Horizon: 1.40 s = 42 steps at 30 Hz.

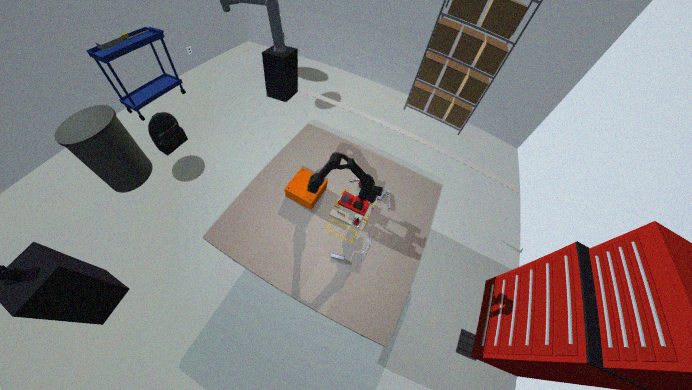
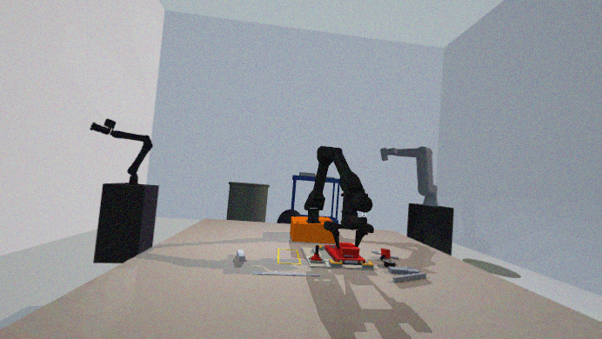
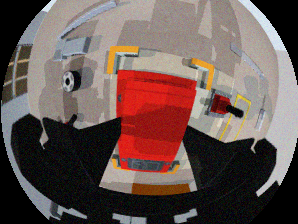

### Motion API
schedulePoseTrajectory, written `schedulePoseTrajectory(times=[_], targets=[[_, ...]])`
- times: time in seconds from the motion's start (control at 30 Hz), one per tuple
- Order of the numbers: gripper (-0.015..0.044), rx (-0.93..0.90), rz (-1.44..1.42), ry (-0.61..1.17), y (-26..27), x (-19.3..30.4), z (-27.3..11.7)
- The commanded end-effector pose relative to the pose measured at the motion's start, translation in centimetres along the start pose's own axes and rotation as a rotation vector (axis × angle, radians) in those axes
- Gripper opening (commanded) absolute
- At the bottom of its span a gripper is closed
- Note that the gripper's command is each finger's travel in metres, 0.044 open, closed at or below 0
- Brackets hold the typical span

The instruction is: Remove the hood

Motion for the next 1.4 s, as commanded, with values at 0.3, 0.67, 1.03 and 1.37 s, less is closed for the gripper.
schedulePoseTrajectory(times=[0.3,0.67,1.03,1.37], targets=[[0.0000,-0.001,0.002,-0.001,0.0,0.0,-0.9],[0.0000,0.000,0.002,-0.001,0.0,0.0,-1.6],[0.0000,0.000,0.002,-0.001,0.0,0.0,-6.1],[0.0000,0.001,-0.002,-0.002,-2.8,-0.1,-5.5]])
Point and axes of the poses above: the point midway between the two fingers, 35 mm back from their tips, its own z axis out along the fingers, its own y axis across the jaws, x = y × z, the point moved 1 cm from there along -z, back along the fingers, and after that the axes turned 8 degrees about -z, right-handed, at the moved point
